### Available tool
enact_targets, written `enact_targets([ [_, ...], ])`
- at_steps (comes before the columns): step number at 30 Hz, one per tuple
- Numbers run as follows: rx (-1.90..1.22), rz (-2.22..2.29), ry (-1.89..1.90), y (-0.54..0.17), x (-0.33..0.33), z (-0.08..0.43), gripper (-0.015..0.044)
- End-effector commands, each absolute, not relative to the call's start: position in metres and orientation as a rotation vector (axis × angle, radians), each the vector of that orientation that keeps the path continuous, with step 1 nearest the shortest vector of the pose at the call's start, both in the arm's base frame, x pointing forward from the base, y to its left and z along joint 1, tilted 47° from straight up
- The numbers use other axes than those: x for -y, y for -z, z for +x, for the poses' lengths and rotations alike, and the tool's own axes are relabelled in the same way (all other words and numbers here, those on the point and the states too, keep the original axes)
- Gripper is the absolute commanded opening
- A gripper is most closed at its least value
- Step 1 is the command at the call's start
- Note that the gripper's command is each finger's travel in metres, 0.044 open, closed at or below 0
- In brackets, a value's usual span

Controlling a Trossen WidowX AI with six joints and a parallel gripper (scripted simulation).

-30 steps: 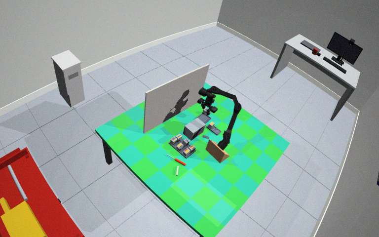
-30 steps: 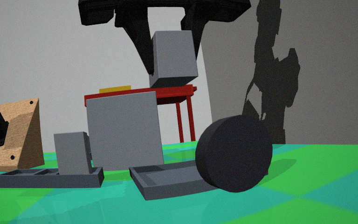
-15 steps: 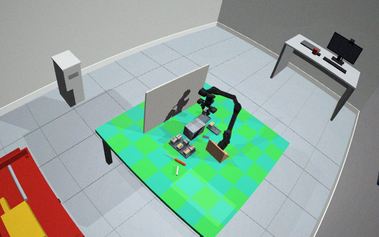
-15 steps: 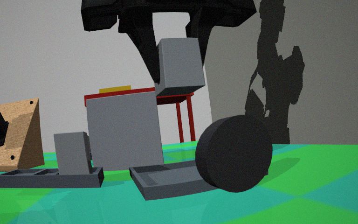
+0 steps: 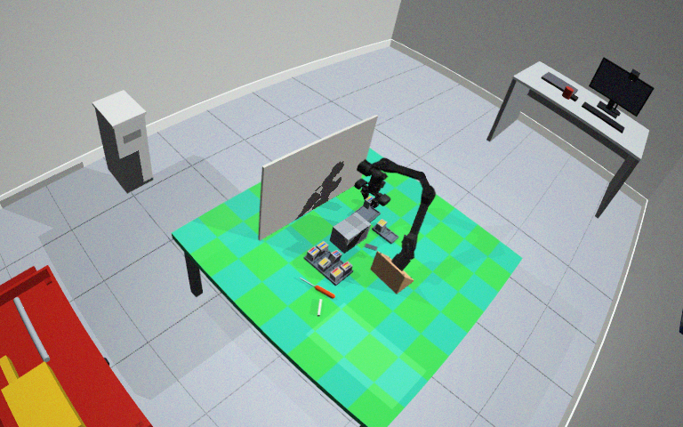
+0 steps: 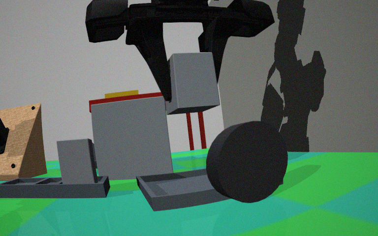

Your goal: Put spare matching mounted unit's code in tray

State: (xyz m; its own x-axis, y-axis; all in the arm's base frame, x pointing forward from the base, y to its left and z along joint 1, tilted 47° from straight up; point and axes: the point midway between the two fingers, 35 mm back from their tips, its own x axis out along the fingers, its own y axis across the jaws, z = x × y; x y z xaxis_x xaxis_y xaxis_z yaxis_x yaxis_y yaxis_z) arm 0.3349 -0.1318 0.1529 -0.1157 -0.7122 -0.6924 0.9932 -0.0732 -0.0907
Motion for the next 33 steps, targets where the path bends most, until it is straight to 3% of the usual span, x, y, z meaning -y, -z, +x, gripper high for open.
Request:
enact_targets([
  [1,-0.655,0.559,1.586,-0.152,0.134,0.335,0.0000],
  [33,-0.654,0.559,1.586,-0.134,0.152,0.332,0.0000],
])
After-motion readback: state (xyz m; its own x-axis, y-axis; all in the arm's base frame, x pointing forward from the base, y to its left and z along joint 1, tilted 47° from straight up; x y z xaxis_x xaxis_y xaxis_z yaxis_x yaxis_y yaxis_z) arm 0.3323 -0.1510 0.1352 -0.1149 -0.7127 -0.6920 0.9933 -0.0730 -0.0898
